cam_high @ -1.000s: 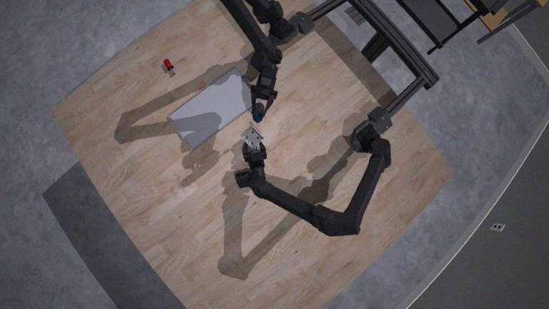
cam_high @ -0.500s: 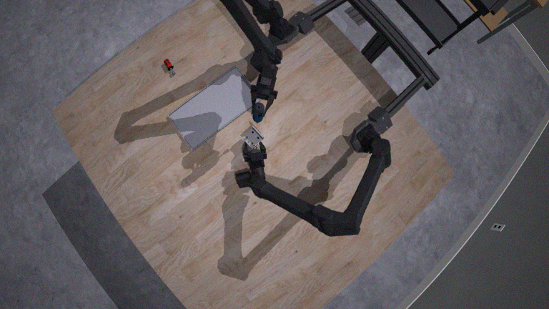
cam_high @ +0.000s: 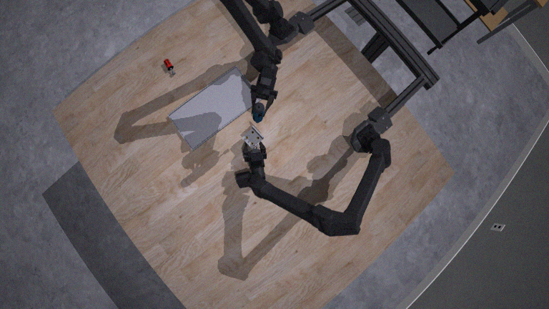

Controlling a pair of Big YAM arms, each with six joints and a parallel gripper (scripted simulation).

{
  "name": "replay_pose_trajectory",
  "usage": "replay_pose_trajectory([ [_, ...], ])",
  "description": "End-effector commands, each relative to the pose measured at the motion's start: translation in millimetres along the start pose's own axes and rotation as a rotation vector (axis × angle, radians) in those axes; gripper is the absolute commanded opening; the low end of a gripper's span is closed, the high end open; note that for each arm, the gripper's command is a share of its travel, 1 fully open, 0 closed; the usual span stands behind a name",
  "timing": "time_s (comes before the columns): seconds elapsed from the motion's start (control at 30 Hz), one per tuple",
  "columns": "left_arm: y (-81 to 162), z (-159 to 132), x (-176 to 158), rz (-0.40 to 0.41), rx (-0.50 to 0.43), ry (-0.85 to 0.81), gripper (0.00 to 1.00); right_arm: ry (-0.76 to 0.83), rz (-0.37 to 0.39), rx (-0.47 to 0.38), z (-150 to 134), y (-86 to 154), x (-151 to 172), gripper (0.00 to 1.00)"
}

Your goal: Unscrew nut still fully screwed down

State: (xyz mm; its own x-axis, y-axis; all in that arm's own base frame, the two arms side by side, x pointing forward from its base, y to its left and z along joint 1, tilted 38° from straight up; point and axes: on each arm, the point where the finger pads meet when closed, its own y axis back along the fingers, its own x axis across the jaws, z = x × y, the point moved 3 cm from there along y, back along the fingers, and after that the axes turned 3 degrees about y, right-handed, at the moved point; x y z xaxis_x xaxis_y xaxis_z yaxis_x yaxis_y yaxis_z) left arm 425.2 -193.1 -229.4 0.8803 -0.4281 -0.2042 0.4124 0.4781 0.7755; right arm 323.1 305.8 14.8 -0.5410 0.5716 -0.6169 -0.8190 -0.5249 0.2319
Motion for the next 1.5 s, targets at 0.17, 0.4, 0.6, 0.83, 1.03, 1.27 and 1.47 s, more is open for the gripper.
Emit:
replay_pose_trajectory([
  [0.17,-8.5,14.5,2.2,-0.014,0.008,-0.032,0.59,-0.027,-0.037,-0.114,39.8,-18.5,-4.9,0.42],
  [0.4,-8.5,14.5,2.2,-0.014,0.008,-0.032,0.59,-0.021,-0.030,-0.103,34.6,-21.3,-1.1,0.42],
  [0.6,-8.5,14.5,2.2,-0.014,0.008,-0.032,0.59,-0.022,-0.050,-0.093,30.1,-31.0,-11.3,0.42],
  [0.83,-8.5,14.5,2.2,-0.014,0.008,-0.032,0.59,-0.017,-0.041,-0.098,34.9,-35.1,-8.5,0.42],
  [1.03,-8.5,14.5,2.2,-0.014,0.008,-0.032,0.59,-0.007,-0.033,-0.055,17.6,-42.4,-6.8,0.42],
  [1.27,-8.5,14.5,2.2,-0.014,0.008,-0.032,0.59,-0.006,-0.031,-0.052,16.9,-51.3,-6.6,0.42],
  [1.47,-8.5,14.5,2.2,-0.014,0.008,-0.032,0.59,-0.014,-0.043,-0.100,37.0,-50.3,-10.2,0.42],
])
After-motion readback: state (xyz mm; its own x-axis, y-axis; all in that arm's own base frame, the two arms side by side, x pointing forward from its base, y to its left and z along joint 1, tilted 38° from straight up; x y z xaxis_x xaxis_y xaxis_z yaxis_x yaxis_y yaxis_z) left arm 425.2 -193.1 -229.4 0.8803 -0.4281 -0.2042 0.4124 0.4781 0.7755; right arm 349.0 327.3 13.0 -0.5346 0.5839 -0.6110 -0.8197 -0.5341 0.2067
